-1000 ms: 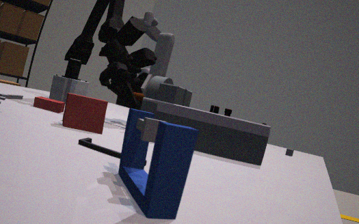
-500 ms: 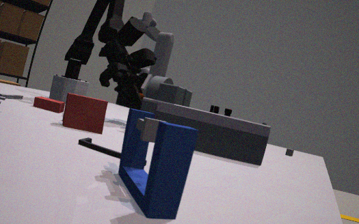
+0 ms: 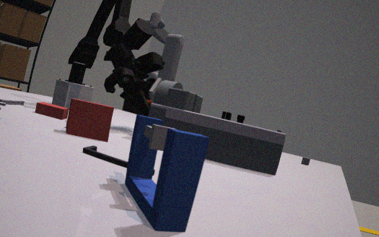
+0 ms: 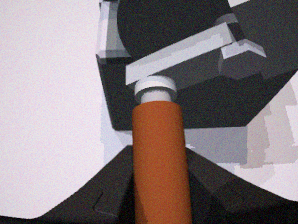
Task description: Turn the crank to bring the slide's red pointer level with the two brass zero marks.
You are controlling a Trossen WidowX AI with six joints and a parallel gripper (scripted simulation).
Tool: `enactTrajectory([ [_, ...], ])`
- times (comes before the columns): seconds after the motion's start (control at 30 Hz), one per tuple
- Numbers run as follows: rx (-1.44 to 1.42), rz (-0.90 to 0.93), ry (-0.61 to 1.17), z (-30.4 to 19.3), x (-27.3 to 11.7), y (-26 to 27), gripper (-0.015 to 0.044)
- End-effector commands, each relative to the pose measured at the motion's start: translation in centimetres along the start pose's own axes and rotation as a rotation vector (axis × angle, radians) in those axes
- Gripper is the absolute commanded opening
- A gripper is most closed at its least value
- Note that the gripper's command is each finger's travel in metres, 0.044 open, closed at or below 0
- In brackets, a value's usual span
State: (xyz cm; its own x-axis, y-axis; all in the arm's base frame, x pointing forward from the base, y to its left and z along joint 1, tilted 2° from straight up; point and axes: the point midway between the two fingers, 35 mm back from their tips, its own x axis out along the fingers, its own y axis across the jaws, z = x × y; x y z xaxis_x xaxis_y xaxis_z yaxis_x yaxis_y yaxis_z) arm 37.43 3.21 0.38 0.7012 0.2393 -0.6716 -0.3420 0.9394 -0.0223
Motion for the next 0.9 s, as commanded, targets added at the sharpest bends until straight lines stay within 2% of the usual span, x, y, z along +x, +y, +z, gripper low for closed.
enactTrajectory([
  [0.0, -0.005, 0.002, -0.001, -0.3, 0.3, -0.3, 0.0],
  [0.87, -0.007, 0.0, 0.0, -0.9, 0.9, -3.2, 0.0],
])
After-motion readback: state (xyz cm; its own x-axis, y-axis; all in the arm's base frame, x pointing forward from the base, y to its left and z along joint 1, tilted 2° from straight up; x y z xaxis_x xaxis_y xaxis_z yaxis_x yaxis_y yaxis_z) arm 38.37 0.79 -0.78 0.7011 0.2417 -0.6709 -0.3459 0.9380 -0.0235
